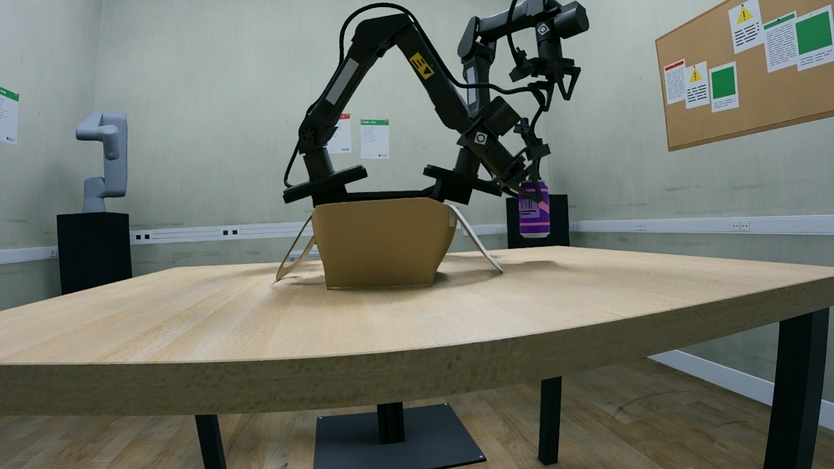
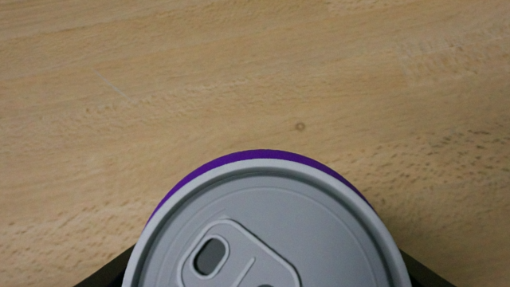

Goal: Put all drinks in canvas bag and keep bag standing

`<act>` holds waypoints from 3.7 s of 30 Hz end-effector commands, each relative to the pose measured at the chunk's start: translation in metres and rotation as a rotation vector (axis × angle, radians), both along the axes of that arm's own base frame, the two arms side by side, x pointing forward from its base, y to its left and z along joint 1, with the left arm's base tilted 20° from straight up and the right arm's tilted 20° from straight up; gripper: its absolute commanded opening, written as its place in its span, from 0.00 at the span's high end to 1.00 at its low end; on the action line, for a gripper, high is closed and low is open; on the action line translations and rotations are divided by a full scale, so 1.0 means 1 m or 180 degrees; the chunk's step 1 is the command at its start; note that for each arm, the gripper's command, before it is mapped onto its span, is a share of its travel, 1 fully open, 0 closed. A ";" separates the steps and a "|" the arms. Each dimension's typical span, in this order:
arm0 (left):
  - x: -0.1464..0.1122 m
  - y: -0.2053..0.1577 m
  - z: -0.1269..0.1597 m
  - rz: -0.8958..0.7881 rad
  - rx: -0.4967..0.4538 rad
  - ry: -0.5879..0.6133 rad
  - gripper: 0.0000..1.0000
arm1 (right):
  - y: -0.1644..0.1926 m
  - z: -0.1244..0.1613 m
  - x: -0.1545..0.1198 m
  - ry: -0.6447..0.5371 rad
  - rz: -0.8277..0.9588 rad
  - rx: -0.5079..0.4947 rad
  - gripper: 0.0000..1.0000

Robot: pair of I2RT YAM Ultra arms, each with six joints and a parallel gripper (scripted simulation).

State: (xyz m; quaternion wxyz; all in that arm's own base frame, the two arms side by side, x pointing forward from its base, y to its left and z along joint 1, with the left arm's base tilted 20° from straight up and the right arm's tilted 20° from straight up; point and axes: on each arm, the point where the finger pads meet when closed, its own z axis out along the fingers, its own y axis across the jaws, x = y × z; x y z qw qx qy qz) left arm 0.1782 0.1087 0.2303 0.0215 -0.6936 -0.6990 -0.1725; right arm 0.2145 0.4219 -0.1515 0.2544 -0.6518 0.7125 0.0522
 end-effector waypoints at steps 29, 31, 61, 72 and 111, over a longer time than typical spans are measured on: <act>0.001 -0.004 0.014 -0.0049 0.0013 -0.0138 0.00 | 0.046 0.046 0.000 -0.0115 0.0107 0.0390 0.30; 0.001 -0.004 0.014 -0.0049 0.0013 -0.0138 0.00 | 0.046 0.050 -0.002 -0.0110 0.0104 0.0380 0.30; 0.001 -0.001 0.004 -0.0013 0.0010 -0.0048 0.00 | 0.048 0.083 -0.011 -0.0134 0.0072 0.0388 0.30; 0.001 -0.001 0.004 -0.0013 0.0010 -0.0048 0.00 | 0.047 0.084 -0.014 -0.0133 0.0080 0.0385 0.30; 0.001 -0.001 0.004 -0.0013 0.0010 -0.0048 0.00 | 0.052 0.099 -0.015 -0.0141 0.0087 0.0415 0.30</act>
